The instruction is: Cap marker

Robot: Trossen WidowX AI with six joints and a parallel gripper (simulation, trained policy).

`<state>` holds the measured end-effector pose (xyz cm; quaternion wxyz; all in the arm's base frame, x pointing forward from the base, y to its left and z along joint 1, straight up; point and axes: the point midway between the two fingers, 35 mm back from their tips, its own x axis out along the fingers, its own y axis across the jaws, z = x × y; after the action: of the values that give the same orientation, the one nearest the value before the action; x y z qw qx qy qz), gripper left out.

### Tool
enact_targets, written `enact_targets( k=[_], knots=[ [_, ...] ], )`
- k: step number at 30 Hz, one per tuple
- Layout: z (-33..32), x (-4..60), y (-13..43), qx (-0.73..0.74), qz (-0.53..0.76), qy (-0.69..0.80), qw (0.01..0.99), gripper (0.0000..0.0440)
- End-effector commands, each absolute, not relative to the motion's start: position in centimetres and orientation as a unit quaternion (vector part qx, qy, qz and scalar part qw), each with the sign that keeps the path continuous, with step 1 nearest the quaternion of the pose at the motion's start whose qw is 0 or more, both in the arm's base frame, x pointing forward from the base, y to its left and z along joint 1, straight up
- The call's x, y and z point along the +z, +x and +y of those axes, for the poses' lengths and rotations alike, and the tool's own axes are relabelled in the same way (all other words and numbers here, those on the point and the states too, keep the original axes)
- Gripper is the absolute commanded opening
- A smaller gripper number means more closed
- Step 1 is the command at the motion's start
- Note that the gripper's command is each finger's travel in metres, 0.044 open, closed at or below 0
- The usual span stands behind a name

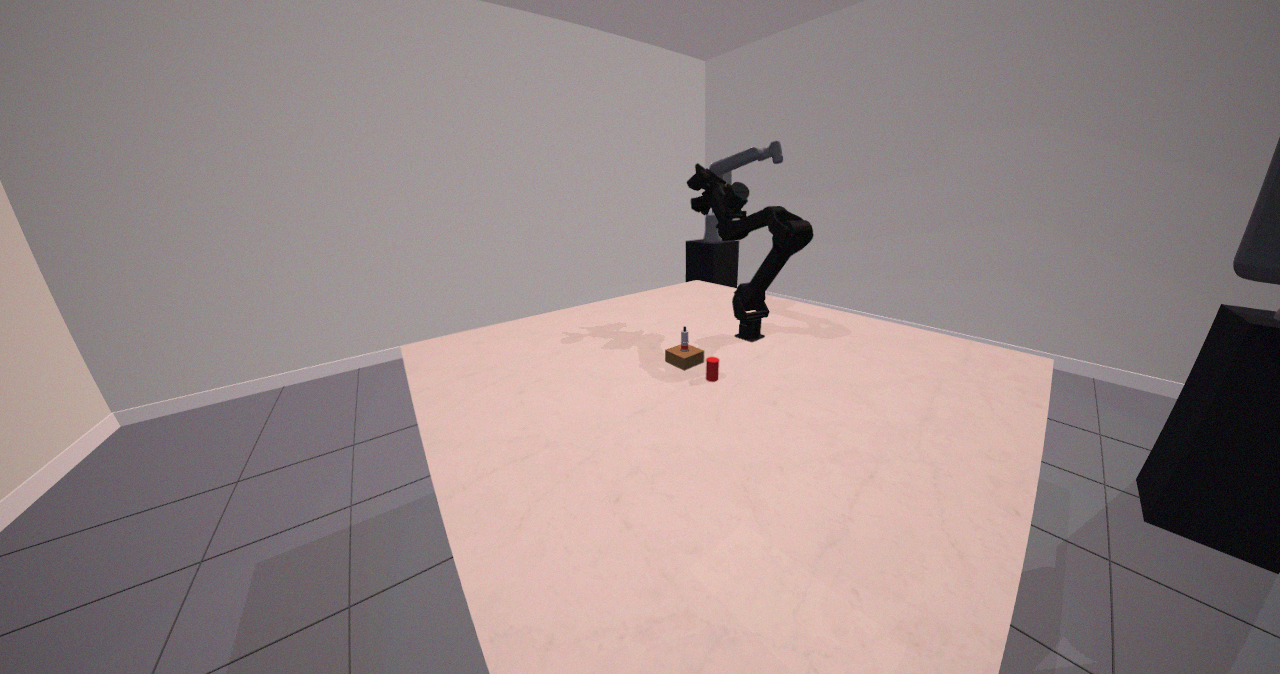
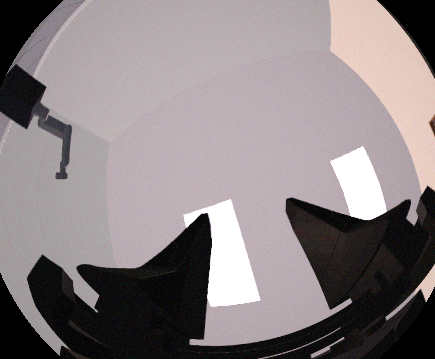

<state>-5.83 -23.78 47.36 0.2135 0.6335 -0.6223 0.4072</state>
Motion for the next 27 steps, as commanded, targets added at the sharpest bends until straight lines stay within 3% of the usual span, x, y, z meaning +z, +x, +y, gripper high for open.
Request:
enact_targets(
  k=[1,27],
  knots=[
    [-24.0,47.6,-5.6,0.409,-0.622,0.637,0.202,0.0255],
    [-27.4,46.7,-2.5,0.384,-0.617,0.682,0.078,0.0296]
  ],
)
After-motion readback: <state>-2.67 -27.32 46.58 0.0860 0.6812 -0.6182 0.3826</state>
